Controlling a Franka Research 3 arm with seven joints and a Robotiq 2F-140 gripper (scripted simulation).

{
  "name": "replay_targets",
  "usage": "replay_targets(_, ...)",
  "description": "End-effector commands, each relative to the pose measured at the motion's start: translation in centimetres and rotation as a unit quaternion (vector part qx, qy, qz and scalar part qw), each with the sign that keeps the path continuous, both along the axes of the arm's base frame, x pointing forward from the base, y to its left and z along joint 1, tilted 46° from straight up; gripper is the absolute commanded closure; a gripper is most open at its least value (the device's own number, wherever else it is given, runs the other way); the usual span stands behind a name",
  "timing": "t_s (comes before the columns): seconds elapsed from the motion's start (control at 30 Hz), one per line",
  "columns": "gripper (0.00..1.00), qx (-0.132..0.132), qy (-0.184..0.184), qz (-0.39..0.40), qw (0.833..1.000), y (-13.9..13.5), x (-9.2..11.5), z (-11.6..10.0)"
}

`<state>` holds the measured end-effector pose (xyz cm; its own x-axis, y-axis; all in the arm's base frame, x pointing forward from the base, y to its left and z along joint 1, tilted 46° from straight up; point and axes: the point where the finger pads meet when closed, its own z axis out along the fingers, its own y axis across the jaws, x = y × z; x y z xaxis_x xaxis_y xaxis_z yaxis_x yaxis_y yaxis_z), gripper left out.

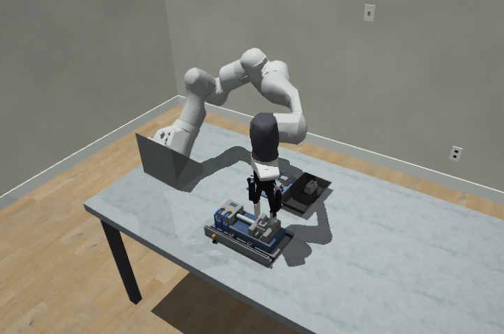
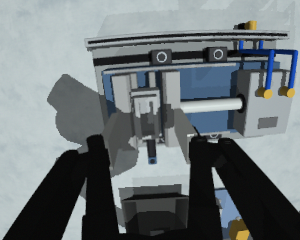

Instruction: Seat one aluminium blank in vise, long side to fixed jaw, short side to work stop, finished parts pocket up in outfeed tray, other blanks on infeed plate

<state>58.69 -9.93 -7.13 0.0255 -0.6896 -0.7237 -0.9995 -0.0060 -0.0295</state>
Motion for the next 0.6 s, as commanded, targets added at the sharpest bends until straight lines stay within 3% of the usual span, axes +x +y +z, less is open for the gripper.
replay_targets(0.0, 0.6, 0.0, -0.001, 0.001, 1.0, 0.15, 0.0, -0.14)
replay_targets(0.57, 0.6, 0.0, -0.001, 0.001, 1.0, 0.27, 0.0, -0.26)
